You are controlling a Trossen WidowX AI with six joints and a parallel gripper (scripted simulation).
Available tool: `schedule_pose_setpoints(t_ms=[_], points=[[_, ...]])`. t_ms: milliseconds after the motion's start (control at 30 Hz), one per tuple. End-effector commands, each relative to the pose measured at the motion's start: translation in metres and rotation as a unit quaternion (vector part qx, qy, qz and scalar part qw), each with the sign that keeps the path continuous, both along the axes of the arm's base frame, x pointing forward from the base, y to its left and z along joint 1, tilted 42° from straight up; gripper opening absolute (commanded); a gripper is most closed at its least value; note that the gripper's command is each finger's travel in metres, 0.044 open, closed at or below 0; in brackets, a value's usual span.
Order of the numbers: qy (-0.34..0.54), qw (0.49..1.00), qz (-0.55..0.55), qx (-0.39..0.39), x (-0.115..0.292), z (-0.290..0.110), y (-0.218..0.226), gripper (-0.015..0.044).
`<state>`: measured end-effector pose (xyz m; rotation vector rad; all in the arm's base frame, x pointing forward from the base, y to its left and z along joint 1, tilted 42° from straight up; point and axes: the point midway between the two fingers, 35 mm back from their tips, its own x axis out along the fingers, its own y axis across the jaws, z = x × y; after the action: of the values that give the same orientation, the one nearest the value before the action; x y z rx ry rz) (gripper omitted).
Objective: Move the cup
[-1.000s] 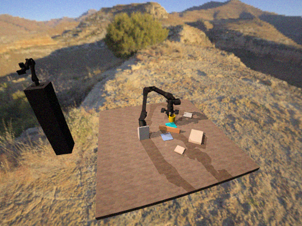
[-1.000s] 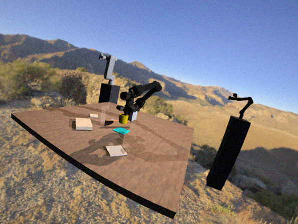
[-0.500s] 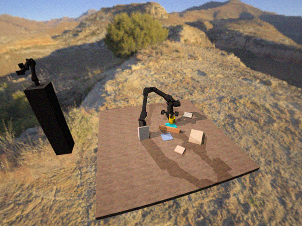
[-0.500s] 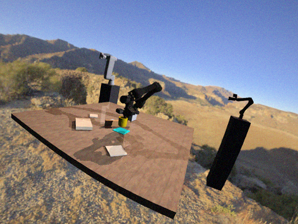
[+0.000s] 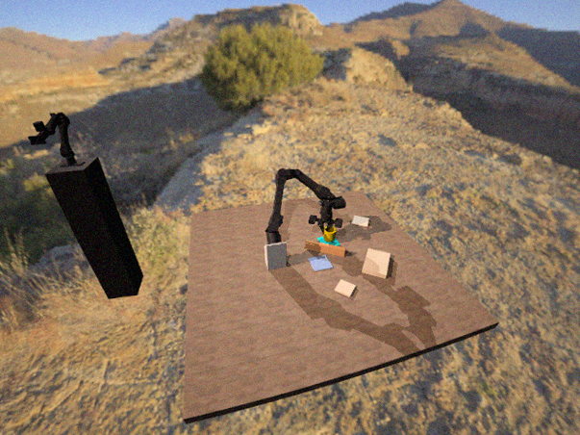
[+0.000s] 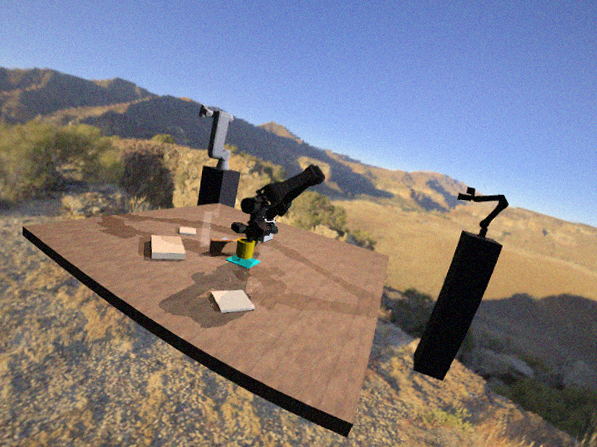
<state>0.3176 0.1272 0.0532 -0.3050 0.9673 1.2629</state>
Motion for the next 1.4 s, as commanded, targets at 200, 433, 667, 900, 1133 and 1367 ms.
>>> schedule_pose_setpoints(t_ms=[200,433,667,900,1133,1367], points=[[0.004,1.0,0.0,0.003,-0.003,-0.01,0.009,0.0],[0.001,1.0,0.001,0.001,-0.001,-0.007,0.007,0.0],[0.001,1.0,0.001,0.001,-0.001,-0.007,0.007,0.0053],[0.001,1.0,0.001,0.001,-0.001,-0.007,0.007,0.0147],[0.001,1.0,0.001,0.001,-0.001,-0.004,0.005,0.0147],[0.002,1.0,0.0,0.0,0.0,0.003,-0.003,0.0147]])
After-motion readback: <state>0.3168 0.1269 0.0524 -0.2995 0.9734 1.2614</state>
